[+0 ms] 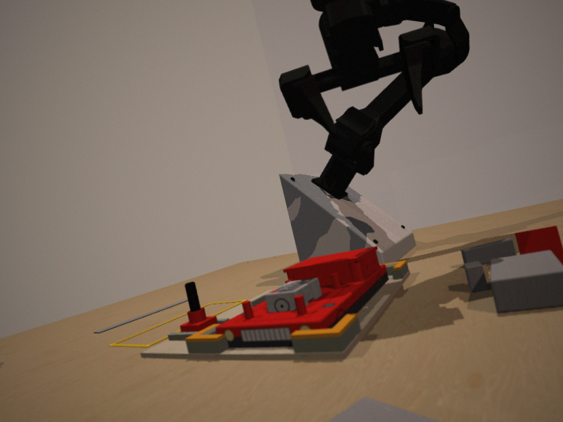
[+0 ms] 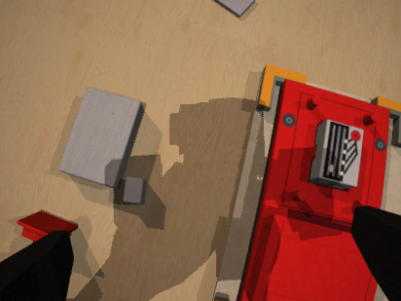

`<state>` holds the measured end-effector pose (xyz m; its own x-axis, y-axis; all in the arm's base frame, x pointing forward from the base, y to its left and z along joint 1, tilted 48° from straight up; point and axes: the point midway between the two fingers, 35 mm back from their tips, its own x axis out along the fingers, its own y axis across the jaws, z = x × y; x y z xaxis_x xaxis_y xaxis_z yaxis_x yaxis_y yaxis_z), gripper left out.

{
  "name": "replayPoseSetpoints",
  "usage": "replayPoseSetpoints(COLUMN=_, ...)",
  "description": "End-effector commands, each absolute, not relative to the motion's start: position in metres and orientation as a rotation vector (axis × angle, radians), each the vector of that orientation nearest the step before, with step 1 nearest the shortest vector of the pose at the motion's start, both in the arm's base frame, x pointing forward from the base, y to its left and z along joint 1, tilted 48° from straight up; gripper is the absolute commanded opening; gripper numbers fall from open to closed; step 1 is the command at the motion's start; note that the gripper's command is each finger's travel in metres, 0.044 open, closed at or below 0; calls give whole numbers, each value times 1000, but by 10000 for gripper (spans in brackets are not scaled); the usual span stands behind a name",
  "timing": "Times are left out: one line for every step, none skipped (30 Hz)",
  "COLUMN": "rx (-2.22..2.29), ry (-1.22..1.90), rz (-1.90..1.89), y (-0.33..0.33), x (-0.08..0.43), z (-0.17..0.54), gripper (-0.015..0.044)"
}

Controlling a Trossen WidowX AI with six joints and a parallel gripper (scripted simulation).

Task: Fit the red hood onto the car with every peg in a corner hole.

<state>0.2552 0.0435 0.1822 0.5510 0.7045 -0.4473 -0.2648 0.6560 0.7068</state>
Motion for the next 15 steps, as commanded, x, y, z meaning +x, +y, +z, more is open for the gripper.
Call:
replayPoseSetpoints(rx=469, ry=795, rz=673, y=40, x=261, z=167, gripper=440)
replayPoseSetpoints(rx=429, ry=795, rz=690, y=39, x=261, z=164, gripper=440)
replayPoseSetpoints(rx=390, ry=794, rz=707, y=39, x=262, z=160, gripper=440)
replayPoseSetpoints(rx=352, ry=793, rz=724, y=38, x=263, z=156, gripper=440)
replayPoseSetpoints(rx=313, ry=792, rz=743, y=38, x=263, z=152, gripper=440)
replayPoseSetpoints(rx=274, ry=790, rz=761, y=38, x=264, z=149, gripper=440)
replayPoseSetpoints(rx=236, ry=789, rz=781, y=37, x=264, z=145, gripper=440)
replayPoseSetpoints(rx=198, ry=786, rz=801, y=37, x=264, z=141, gripper=440)
replayPoseSetpoints(rx=160, ry=784, rz=822, y=36, x=265, z=137, gripper=440)
replayPoseSetpoints(rx=122, ry=781, rz=843, y=36, x=265, z=133, gripper=440)
replayPoseSetpoints(rx=85, ry=777, rz=865, y=36, x=265, z=130, gripper=440)
replayPoseSetpoints(rx=48, ry=773, rz=887, y=35, x=265, z=126, gripper=440)
replayPoseSetpoints(rx=11, ry=768, rz=910, y=35, x=265, z=122, gripper=440)
replayPoseSetpoints(rx=-26, ry=763, rz=934, y=35, x=265, z=118, gripper=440)
replayPoseSetpoints(rx=-62, ry=757, rz=958, y=35, x=264, z=115, gripper=440)
